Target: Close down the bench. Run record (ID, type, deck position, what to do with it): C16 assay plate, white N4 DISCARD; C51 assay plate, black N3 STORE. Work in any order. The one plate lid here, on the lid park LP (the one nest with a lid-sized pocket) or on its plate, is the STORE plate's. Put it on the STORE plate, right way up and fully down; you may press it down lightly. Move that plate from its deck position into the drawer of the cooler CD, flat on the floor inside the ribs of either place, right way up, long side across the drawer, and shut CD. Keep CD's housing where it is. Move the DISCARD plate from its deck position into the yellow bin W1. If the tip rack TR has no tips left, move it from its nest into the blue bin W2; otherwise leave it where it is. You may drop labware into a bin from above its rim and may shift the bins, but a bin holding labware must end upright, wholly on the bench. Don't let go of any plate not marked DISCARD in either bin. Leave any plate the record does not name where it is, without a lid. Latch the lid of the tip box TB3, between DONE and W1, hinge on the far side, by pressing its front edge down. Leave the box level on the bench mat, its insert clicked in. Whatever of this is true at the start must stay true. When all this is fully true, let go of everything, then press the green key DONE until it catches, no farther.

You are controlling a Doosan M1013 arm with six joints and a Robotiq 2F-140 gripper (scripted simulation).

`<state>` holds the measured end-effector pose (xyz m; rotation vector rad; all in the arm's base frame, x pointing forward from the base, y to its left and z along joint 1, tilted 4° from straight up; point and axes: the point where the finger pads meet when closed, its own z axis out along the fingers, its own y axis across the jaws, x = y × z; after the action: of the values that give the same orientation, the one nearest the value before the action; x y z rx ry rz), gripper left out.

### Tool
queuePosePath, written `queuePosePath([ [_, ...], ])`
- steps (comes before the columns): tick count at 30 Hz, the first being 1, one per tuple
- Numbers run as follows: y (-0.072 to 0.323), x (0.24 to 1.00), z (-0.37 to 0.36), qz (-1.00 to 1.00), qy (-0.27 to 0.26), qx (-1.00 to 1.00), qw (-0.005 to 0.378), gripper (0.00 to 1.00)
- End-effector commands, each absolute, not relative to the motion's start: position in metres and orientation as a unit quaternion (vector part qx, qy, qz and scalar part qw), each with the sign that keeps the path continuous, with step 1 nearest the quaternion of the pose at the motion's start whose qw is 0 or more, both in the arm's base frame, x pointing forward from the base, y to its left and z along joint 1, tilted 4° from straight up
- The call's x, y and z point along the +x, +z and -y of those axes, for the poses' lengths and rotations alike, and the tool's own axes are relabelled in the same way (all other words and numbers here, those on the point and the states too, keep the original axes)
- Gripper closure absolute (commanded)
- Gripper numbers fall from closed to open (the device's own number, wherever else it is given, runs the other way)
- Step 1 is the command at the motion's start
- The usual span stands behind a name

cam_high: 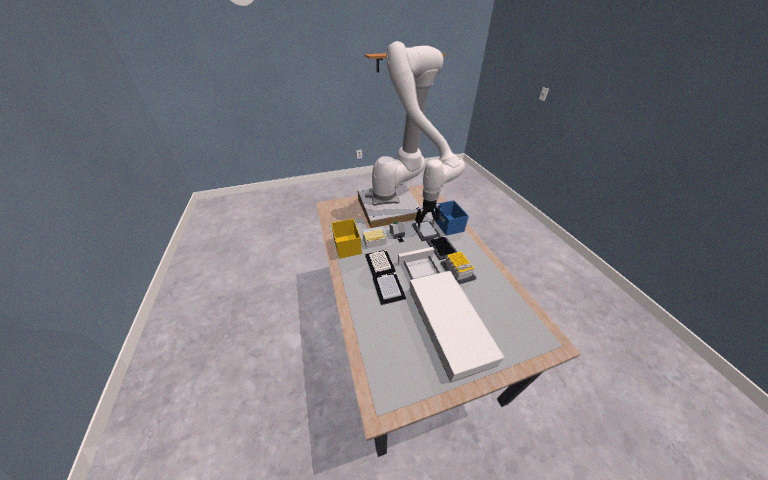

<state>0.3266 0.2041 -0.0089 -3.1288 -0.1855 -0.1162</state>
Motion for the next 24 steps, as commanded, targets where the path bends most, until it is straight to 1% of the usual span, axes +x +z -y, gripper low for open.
queuePosePath([
  [1, -0.0089, 0.3266, -0.2041, 0.059, -0.037, -0.998, 0.003, 0.44],
  [4, -0.0089, 0.3266, -0.2041, 0.059, -0.037, -0.998, 0.003, 0.45],
  [5, -0.0089, 0.3266, -0.2041, 0.059, -0.037, -0.998, 0.003, 1.00],
  [24, -0.0089, 0.3266, -0.2041, 0.059, -0.037, -0.998, 0.003, 1.00],
])
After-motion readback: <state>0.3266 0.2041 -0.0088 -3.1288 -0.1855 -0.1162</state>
